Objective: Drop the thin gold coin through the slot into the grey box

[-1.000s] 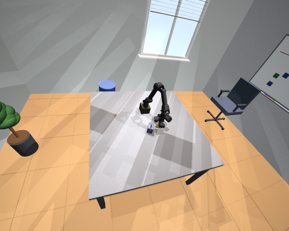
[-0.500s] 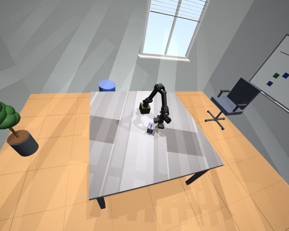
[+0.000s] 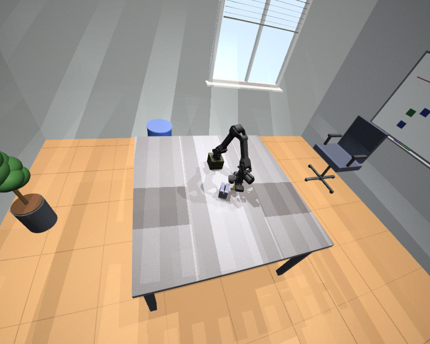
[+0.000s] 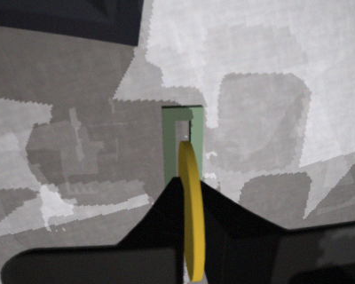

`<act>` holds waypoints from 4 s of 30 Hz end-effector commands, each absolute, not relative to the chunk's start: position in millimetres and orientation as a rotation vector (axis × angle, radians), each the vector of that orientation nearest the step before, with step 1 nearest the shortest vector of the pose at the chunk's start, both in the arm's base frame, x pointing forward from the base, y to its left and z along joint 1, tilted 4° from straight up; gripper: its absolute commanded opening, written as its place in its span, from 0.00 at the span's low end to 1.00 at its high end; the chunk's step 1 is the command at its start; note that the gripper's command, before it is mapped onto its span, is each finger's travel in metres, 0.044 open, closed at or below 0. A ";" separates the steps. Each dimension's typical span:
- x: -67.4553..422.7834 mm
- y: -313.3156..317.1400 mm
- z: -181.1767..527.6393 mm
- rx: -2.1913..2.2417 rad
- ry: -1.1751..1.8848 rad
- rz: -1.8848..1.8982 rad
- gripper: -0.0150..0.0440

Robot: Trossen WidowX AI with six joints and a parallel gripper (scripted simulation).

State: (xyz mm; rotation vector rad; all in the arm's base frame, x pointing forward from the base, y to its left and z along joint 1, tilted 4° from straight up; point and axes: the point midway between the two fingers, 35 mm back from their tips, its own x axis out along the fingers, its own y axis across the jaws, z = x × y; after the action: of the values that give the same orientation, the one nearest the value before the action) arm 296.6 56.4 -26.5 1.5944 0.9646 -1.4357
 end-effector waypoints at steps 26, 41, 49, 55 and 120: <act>296.1 54.7 36.4 1.600 0.966 -1.436 0.25; 290.0 52.6 68.3 1.595 0.969 -1.432 0.25; 291.5 52.2 68.6 1.409 1.103 -1.254 0.25; 292.8 51.9 68.9 1.253 1.197 -1.105 0.25; 304.6 -29.0 67.1 0.529 1.450 -0.437 0.25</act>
State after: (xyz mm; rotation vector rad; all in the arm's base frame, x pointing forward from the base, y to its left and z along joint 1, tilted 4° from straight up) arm 305.0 -20.4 67.4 0.5260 1.4468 -0.4414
